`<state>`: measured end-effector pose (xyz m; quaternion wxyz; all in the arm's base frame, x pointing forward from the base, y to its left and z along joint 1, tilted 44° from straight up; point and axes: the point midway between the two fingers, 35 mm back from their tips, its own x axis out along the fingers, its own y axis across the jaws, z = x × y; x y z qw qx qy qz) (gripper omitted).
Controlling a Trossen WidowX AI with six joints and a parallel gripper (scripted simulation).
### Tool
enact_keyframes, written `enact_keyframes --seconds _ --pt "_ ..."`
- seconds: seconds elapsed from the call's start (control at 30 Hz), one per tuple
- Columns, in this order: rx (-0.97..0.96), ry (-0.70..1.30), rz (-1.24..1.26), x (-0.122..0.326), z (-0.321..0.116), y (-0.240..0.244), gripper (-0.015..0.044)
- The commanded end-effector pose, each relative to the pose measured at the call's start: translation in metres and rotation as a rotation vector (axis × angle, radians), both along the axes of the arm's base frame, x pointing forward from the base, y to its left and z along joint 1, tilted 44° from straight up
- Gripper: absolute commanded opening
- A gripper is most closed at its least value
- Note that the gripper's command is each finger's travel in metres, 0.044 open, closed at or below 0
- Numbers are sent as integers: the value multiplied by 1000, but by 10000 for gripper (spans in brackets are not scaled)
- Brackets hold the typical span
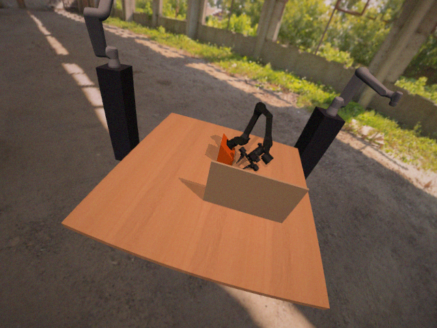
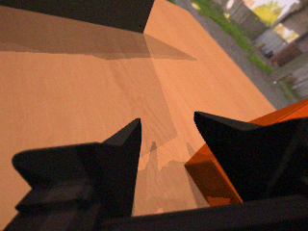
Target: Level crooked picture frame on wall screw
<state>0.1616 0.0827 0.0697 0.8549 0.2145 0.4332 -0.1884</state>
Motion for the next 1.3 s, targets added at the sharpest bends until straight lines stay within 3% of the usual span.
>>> enact_keyframes --seconds 0.0,0.23,0.43,1.27 --pt "397 -187 -350 24 16 -7 260" --pt "1206 -571 -884 60 77 -42 260" --pt "1866 -851 -1059 59 134 -85 260" --pt "1886 -859 -1060 59 136 -86 260"
